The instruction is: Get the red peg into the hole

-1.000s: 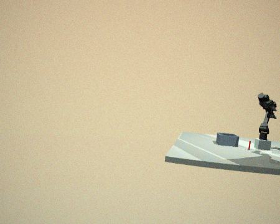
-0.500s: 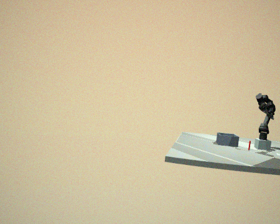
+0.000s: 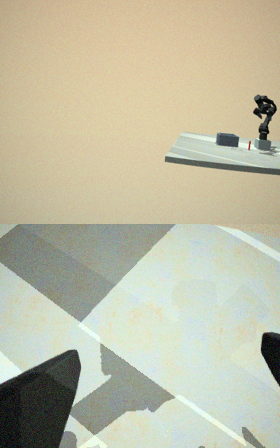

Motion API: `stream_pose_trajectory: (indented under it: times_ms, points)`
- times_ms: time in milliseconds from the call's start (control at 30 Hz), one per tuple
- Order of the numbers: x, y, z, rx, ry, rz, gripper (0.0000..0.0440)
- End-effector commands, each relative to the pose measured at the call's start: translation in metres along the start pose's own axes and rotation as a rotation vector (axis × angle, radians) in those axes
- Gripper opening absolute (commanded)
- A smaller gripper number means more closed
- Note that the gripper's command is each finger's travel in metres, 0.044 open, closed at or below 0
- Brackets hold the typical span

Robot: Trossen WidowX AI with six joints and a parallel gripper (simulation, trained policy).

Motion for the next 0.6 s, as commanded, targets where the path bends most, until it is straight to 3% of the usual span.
stream_pose_trajectory:
  times_ms: [0, 567]
  points:
    - [-0.002, 0.008, -0.002, 0.038, 0.011, -0.104, 0.0440]
    - [-0.011, 0.046, -0.005, 0.199, 0.102, -0.666, 0.0440]
Point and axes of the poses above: the point midway between the two fingers, 35 mm back from their tips, its own z axis back along the fingers, its own x axis across the jaws, y = z × x, the point moved 2 cm from there along z, back along the fingers, and after that the axes turned 5 degrees about z, right-handed, at the moved point
